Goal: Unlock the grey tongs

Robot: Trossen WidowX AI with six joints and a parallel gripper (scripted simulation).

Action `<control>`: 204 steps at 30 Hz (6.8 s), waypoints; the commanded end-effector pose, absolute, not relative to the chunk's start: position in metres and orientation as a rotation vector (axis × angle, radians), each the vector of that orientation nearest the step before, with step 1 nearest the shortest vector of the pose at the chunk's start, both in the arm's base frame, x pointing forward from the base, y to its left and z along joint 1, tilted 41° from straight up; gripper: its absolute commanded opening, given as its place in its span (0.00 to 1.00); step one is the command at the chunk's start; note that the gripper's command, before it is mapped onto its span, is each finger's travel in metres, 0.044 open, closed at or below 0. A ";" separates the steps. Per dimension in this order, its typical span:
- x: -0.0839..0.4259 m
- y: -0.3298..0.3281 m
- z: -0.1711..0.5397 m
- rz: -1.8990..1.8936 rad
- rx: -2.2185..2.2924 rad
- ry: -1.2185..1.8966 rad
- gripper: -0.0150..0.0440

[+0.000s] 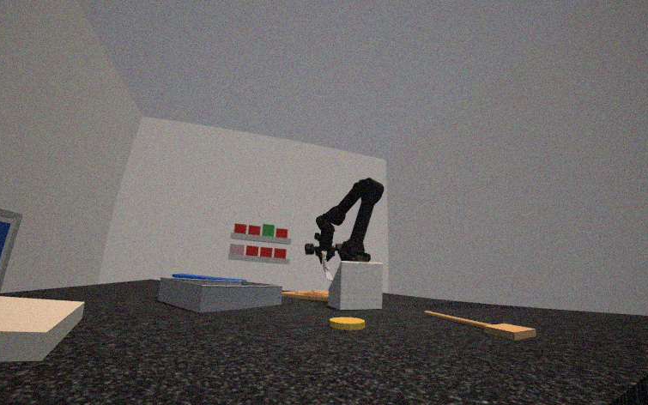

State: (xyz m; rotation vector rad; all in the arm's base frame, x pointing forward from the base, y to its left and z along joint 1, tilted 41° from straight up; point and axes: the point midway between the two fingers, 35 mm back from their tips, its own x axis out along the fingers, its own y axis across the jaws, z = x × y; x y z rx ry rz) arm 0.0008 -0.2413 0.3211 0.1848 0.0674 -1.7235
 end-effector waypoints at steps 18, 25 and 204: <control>-0.005 -0.212 0.322 -1.766 0.017 -0.226 0.00; -0.005 -0.212 0.322 -1.766 0.017 -0.226 0.00; -0.144 -0.253 0.272 -1.582 0.828 0.499 1.00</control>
